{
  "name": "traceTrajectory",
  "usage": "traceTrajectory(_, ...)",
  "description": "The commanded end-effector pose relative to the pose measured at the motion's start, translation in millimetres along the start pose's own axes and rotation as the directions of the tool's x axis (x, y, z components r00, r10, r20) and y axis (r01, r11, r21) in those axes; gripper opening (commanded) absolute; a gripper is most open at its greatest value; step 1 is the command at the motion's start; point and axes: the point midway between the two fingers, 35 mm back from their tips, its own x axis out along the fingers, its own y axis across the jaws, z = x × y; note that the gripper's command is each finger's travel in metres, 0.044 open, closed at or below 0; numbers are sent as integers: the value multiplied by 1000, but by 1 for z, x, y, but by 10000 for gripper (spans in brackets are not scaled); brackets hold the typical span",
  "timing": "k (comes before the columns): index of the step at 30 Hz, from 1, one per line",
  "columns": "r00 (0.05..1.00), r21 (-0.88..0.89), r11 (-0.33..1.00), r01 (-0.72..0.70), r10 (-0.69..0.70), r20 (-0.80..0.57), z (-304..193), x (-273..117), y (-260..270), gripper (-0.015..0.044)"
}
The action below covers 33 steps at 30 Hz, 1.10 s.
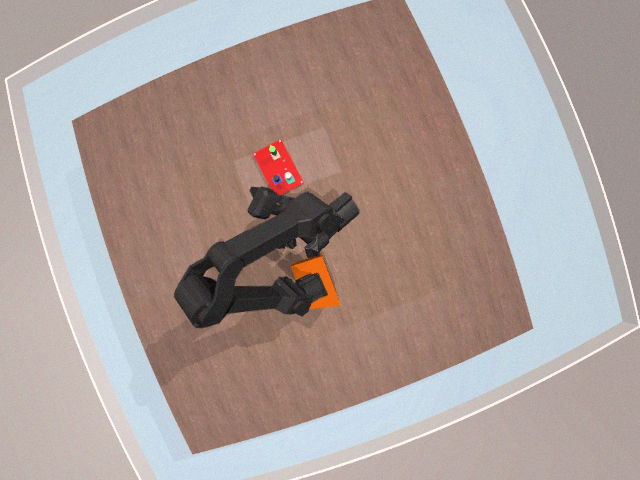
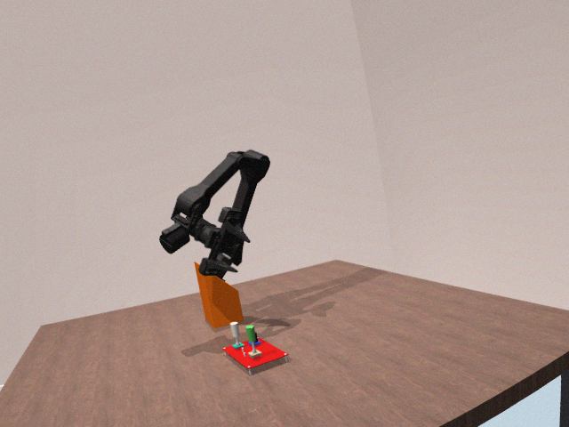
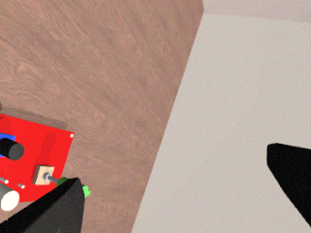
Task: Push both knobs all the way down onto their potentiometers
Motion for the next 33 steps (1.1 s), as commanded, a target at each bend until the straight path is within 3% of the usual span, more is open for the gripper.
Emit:
traceTrajectory(1,1000,-6,1000,-1,1,1,0,0,0,374)
traceTrajectory(15,994,-438,898,-37,79,79,-1,8,7,6)
traceTrajectory(33,967,-867,495,54,191,170,-5,17,17,0)
